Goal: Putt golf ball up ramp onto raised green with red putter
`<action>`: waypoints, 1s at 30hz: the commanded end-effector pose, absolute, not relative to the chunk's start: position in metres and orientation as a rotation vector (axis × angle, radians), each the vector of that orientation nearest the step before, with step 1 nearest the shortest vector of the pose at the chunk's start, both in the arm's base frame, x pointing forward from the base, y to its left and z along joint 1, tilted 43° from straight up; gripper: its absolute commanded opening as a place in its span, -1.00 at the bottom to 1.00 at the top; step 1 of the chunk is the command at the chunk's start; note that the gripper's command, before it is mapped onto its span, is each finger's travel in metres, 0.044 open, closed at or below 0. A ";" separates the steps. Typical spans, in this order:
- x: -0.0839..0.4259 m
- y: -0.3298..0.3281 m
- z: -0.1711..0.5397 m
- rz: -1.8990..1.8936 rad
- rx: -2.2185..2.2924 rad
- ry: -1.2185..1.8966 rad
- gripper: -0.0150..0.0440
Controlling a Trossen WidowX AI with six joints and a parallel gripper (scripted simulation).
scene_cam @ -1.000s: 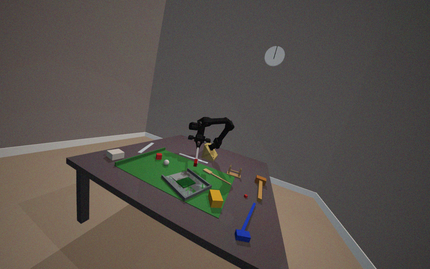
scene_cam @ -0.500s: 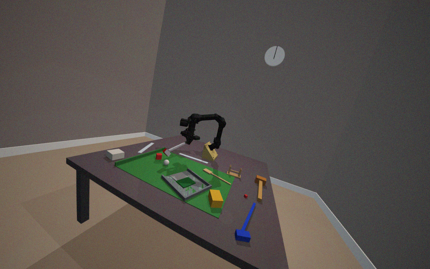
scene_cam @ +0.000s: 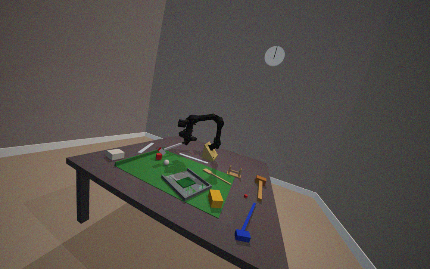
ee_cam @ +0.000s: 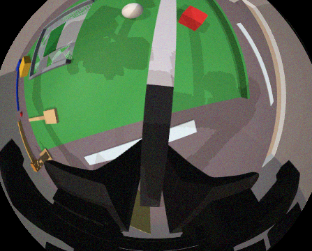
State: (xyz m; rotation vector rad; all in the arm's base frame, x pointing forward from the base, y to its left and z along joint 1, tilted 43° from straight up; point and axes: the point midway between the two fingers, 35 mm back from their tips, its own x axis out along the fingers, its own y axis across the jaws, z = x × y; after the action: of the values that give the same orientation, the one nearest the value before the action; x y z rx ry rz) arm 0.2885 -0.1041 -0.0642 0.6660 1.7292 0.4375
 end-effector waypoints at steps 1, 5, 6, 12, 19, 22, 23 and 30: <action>0.285 -0.091 -0.077 0.439 0.681 1.732 -0.49; 0.283 -0.087 -0.082 0.439 0.681 1.732 -0.49; 0.283 -0.087 -0.082 0.439 0.681 1.732 -0.49; 0.282 -0.082 -0.087 0.439 0.682 1.731 -0.49; 0.281 -0.075 -0.096 0.440 0.682 1.731 -0.49; 0.280 -0.072 -0.099 0.440 0.682 1.731 -0.49; 0.279 -0.071 -0.100 0.440 0.682 1.731 -0.49; 0.279 -0.070 -0.102 0.442 0.670 1.736 -0.49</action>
State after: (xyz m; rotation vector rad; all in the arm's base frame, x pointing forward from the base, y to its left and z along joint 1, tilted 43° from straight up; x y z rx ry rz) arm 0.2783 -0.0689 -0.1025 0.6700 1.7381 0.4427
